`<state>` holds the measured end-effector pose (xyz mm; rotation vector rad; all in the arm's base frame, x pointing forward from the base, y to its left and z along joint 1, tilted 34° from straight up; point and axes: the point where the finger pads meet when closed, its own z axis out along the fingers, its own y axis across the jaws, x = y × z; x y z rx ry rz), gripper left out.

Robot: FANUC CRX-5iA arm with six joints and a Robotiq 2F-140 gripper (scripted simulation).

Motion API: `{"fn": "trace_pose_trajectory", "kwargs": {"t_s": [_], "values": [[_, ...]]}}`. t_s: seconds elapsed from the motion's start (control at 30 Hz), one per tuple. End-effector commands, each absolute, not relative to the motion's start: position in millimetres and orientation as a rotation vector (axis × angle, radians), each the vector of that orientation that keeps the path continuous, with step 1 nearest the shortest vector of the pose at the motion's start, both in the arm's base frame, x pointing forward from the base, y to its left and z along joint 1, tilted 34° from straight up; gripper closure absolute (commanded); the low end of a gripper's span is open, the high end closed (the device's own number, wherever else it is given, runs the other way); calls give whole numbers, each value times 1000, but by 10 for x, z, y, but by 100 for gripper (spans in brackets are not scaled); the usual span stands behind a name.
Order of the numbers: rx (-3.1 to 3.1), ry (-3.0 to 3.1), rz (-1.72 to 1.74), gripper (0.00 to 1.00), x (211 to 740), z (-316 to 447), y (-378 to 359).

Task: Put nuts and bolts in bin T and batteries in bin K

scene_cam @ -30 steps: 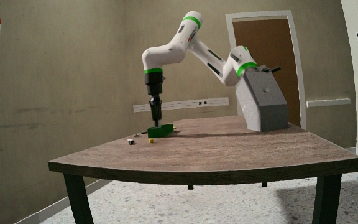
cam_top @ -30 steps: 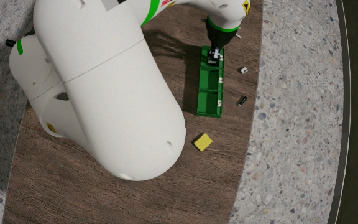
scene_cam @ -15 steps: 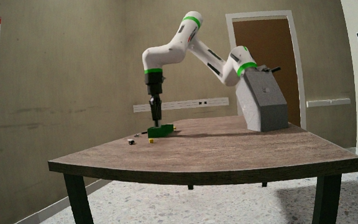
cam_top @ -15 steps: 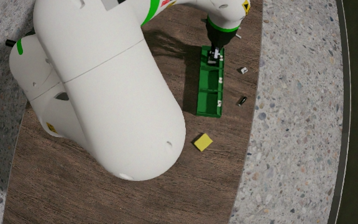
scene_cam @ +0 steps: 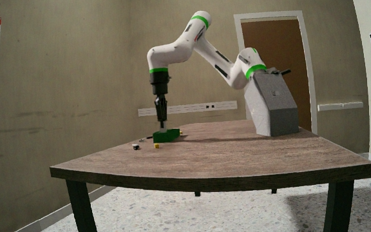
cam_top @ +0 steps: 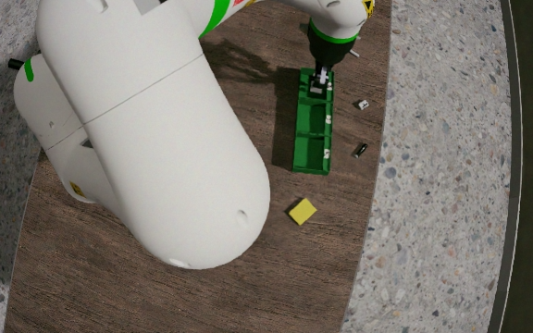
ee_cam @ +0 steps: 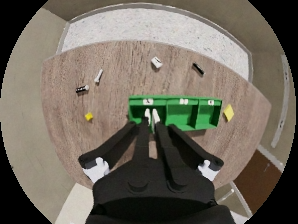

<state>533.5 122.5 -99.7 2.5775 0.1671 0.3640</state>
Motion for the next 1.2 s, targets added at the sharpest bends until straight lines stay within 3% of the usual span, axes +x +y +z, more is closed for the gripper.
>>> {"fn": "trace_pose_trajectory", "kwargs": {"t_s": [0.0, 0.63, 1.17], "values": [[2578, 167, 364, 85, 5324, -964, 1246], [2578, 167, 364, 85, 5210, -639, 1437], [2578, 167, 364, 85, 4890, 274, 1975]]}}
